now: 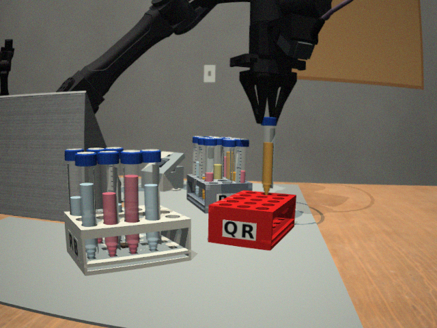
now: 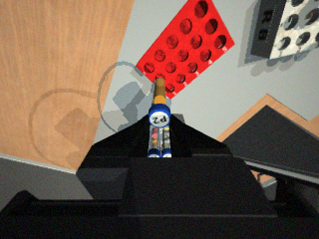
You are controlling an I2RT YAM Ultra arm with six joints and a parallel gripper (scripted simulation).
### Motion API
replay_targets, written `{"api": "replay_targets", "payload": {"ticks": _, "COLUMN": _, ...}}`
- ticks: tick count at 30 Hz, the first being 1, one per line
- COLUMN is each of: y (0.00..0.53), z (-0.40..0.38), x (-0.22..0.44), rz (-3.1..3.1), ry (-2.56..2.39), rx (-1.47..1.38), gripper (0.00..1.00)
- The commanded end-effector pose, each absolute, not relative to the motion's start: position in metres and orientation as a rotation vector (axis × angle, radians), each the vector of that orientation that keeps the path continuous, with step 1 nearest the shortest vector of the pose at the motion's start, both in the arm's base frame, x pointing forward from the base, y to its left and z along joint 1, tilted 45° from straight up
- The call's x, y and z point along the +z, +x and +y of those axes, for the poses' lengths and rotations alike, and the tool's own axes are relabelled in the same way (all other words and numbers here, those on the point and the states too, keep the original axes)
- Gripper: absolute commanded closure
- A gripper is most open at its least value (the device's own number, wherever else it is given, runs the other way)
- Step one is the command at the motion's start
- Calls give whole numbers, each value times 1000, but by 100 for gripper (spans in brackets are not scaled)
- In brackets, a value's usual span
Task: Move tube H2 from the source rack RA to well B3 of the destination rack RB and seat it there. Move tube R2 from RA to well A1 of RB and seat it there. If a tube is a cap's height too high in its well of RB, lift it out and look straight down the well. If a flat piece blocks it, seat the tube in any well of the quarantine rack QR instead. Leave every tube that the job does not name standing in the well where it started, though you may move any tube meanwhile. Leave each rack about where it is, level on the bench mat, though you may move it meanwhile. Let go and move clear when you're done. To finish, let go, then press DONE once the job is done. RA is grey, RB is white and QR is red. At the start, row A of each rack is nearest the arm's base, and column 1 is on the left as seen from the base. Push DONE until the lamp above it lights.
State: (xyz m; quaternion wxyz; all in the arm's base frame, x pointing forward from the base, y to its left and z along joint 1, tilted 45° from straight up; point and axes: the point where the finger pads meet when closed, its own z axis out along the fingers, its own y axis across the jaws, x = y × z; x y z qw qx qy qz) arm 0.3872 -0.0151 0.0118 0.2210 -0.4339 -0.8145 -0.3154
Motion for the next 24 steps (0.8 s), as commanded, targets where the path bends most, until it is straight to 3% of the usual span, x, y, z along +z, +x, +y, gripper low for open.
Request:
{"api": "replay_targets", "payload": {"ticks": 1, "y": 394, "z": -21, "x": 20, "rz": -2283, "ry": -1220, "rx": -899, "gripper": 100}}
{"api": "replay_targets", "payload": {"ticks": 24, "y": 389, "z": -11, "x": 8, "rz": -2268, "ry": -1215, "rx": -893, "gripper": 100}}
